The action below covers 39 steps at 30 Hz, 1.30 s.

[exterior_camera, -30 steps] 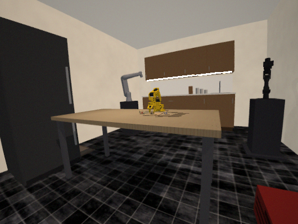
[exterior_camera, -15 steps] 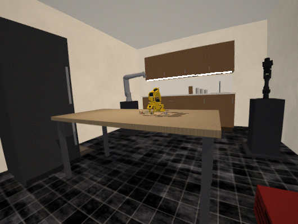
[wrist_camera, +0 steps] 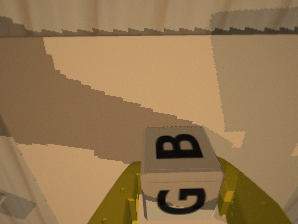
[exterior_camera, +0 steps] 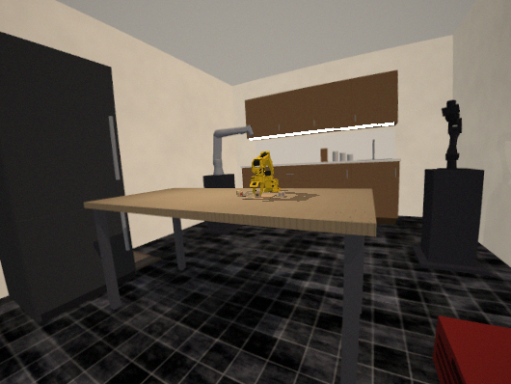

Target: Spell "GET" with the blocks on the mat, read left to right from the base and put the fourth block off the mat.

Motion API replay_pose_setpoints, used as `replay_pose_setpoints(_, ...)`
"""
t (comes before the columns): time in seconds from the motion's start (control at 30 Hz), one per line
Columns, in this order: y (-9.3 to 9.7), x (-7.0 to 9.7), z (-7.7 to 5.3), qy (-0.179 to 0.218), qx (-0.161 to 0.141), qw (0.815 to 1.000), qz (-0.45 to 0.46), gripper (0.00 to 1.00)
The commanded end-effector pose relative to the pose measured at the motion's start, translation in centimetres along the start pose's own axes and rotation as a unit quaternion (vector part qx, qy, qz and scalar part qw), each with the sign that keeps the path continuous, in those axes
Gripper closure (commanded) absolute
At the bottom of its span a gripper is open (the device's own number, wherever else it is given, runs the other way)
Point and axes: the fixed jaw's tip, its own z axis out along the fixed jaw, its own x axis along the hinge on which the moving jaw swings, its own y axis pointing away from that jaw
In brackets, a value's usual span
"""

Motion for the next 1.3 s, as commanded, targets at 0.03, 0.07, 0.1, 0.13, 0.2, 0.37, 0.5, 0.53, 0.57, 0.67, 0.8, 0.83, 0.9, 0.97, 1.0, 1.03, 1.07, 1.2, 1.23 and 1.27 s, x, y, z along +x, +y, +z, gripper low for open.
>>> replay_pose_setpoints(0.03, -0.1, -0.9, -1.3, -0.038, 0.000, 0.999, 0.000, 1.00)
replay_pose_setpoints(0.07, -0.1, -0.9, -1.3, -0.038, 0.000, 0.999, 0.000, 1.00)
replay_pose_setpoints(0.1, -0.1, -0.9, -1.4, -0.038, 0.000, 0.999, 0.000, 1.00)
replay_pose_setpoints(0.13, -0.1, -0.9, -1.4, -0.038, 0.000, 0.999, 0.000, 1.00)
replay_pose_setpoints(0.2, -0.1, -0.9, -1.5, -0.038, 0.000, 0.999, 0.000, 1.00)
replay_pose_setpoints(0.37, -0.1, -1.0, -2.4, -0.038, 0.000, 0.999, 0.000, 1.00)
replay_pose_setpoints(0.5, -0.1, -0.9, -3.5, -0.038, 0.000, 0.999, 0.000, 1.00)
replay_pose_setpoints(0.53, -0.1, -0.9, -3.8, -0.038, 0.000, 0.999, 0.000, 1.00)
replay_pose_setpoints(0.57, -0.1, -0.9, -3.8, -0.038, 0.000, 0.999, 0.000, 1.00)
replay_pose_setpoints(0.67, -0.1, -0.9, -4.5, -0.038, 0.000, 0.999, 0.000, 1.00)
replay_pose_setpoints(0.8, -0.1, -0.7, -5.5, -0.038, 0.000, 0.999, 0.000, 1.00)
replay_pose_setpoints(0.83, -0.1, -0.7, -5.7, -0.038, 0.000, 0.999, 0.000, 1.00)
replay_pose_setpoints(0.9, -0.1, -0.6, -6.1, -0.038, 0.000, 0.999, 0.000, 1.00)
replay_pose_setpoints(0.97, -0.1, -0.6, -6.3, -0.039, 0.000, 0.999, 0.000, 1.00)
replay_pose_setpoints(1.0, -0.1, -0.6, -6.3, -0.041, 0.000, 0.999, 0.000, 1.00)
replay_pose_setpoints(1.03, -0.1, -0.7, -6.3, -0.042, 0.000, 0.999, 0.000, 1.00)
replay_pose_setpoints(1.07, -0.1, -0.7, -6.4, -0.043, 0.000, 0.999, 0.000, 1.00)
replay_pose_setpoints(1.2, -0.1, -0.7, -6.4, -0.043, 0.000, 0.999, 0.000, 1.00)
replay_pose_setpoints(1.23, 0.0, -0.6, -6.4, -0.042, 0.000, 0.999, -0.001, 1.00)
replay_pose_setpoints(1.27, 0.1, -0.6, -6.4, -0.042, -0.001, 0.999, -0.003, 1.00)
